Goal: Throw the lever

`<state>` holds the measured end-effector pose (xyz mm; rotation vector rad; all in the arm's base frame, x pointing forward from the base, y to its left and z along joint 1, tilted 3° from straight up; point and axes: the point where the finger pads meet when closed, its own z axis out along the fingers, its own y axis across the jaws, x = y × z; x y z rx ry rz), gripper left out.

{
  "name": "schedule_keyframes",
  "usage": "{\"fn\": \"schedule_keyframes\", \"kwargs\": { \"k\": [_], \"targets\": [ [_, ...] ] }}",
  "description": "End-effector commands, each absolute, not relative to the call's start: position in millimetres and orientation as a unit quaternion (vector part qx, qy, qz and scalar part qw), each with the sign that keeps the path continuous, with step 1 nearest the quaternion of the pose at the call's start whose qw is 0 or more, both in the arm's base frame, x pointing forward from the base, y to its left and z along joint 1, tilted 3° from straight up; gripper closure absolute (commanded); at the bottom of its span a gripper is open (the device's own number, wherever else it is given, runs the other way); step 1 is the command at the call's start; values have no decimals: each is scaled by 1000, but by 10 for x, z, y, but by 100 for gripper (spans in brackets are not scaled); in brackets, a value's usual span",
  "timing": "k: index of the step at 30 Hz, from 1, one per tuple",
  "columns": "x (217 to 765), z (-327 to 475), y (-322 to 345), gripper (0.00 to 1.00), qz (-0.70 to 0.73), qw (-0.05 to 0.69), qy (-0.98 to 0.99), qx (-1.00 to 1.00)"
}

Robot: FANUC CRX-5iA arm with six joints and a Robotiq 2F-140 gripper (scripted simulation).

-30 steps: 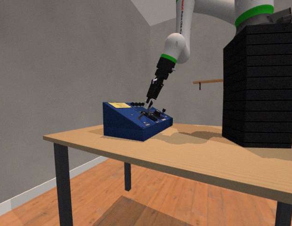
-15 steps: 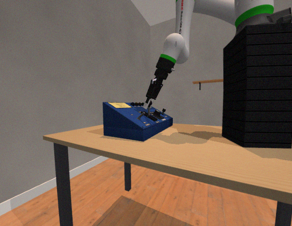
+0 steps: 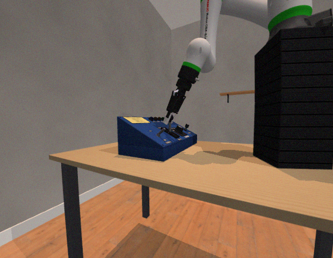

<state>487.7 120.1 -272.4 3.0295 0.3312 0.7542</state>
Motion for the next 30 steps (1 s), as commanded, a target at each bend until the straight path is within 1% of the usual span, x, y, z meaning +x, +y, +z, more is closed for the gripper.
{"fn": "schedule_keyframes", "kwargs": {
  "k": [1, 23, 30],
  "targets": [
    [4878, -2723, 1203, 56, 240, 1, 106, 965],
    [4877, -2720, 1202, 56, 240, 1, 106, 965],
    [4793, -2560, 1194, 56, 240, 1, 106, 965]
  ]
}}
